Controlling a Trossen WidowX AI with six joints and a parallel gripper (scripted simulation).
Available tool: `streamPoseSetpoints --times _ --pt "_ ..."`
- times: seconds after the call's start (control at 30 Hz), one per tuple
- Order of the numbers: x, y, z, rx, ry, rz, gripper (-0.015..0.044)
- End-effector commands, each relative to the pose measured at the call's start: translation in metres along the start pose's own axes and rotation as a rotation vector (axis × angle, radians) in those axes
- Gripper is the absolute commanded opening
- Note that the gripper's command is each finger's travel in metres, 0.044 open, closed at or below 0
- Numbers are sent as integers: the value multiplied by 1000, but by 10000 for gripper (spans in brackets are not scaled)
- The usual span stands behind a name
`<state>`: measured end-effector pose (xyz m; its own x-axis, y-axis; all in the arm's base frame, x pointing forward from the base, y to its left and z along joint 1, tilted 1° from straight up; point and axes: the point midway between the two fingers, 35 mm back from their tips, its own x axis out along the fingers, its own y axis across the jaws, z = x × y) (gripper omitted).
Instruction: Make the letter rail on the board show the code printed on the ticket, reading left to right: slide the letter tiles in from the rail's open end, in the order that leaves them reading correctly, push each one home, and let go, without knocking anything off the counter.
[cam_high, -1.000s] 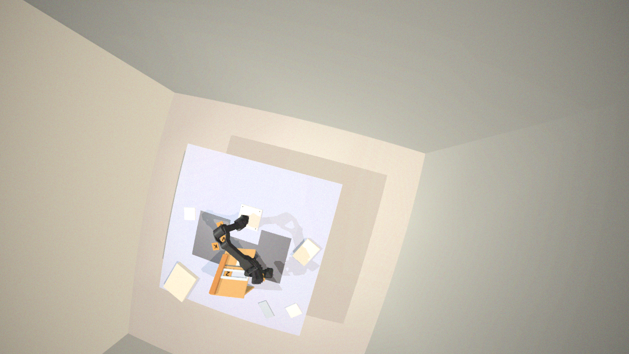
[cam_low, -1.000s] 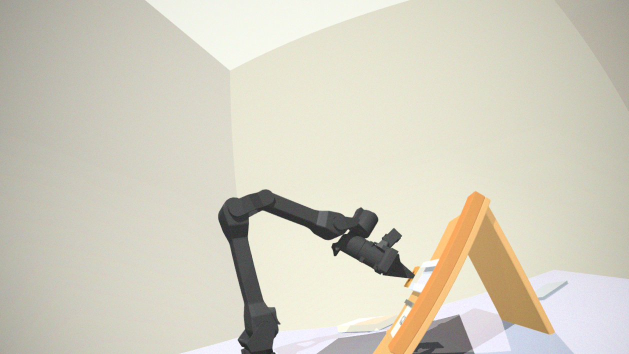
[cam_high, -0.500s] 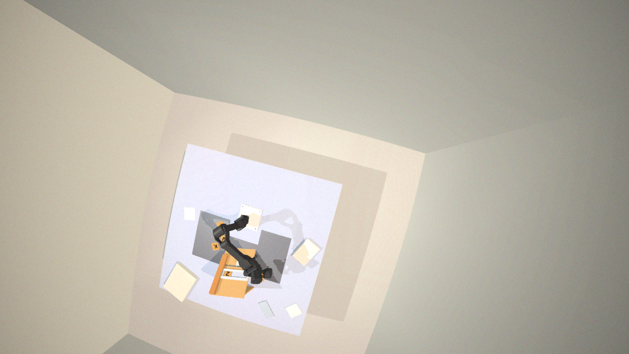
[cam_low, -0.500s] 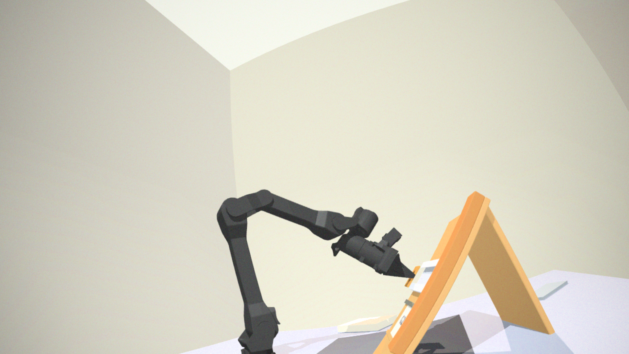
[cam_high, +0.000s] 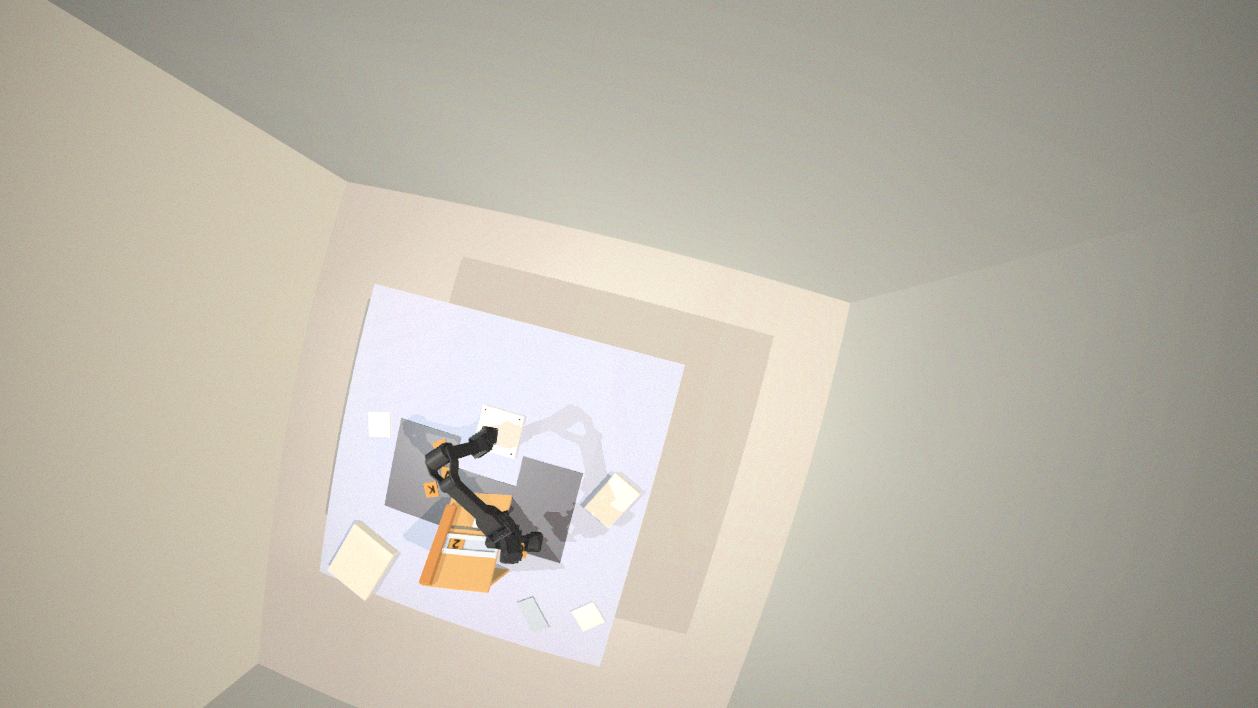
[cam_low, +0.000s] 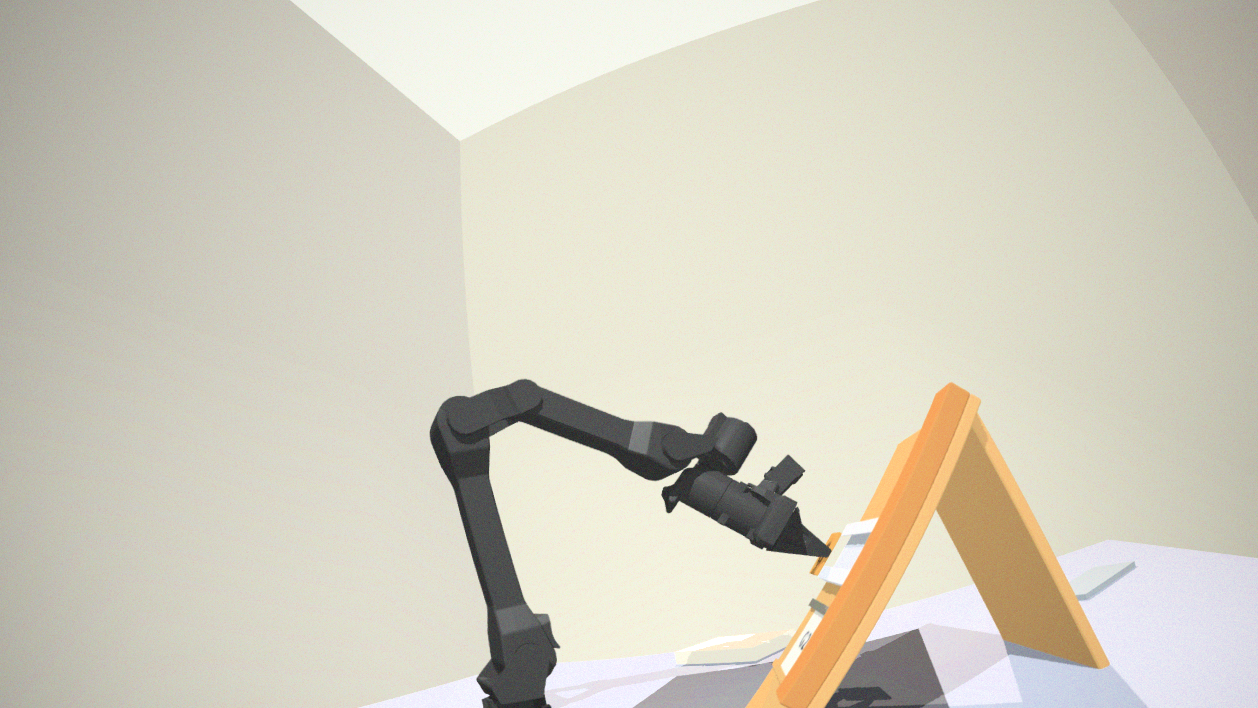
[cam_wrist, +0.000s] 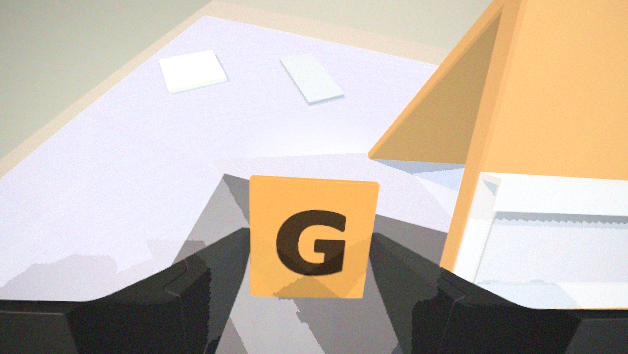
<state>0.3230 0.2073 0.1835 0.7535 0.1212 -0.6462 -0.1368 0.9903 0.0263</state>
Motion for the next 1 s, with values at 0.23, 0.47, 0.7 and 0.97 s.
streamPoseSetpoints --times 0.23,0.47,0.7,0.97 --pt "0 -5 0 -3 1 3 0" --pt "0 -9 0 -3 1 3 0" --pt "0 -12 0 -3 1 3 0" --pt "0 -16 1 -3 1 2 0"
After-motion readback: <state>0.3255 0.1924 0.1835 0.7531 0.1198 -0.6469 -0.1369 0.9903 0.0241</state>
